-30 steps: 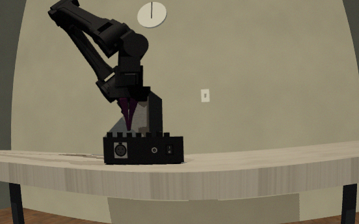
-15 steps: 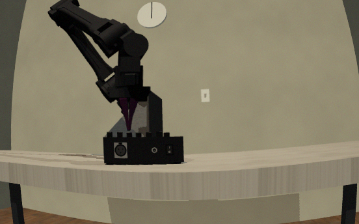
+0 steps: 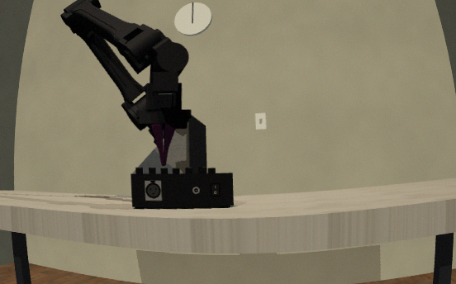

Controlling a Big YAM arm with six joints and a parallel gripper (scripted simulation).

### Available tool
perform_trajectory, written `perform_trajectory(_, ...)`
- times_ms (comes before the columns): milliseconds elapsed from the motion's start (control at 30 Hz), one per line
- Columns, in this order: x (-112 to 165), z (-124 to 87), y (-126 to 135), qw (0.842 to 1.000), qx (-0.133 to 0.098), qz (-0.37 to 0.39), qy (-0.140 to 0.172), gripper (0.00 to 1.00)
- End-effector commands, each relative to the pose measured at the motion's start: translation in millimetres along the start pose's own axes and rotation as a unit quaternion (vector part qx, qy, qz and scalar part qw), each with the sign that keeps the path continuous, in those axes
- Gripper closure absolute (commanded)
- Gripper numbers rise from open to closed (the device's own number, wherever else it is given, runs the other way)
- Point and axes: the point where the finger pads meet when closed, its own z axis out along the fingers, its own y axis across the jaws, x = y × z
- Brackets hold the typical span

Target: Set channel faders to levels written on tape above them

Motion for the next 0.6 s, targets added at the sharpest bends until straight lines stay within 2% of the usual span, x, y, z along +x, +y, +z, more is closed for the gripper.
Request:
perform_trajectory(0, -9.2, -6.1, 1.6, 1.0, 0.001, 0.008, -0.017, 1.0)
perform_trajectory(567, -18.1, -7.4, 0.9, 1.0, 0.001, 0.011, -0.021, 1.0)
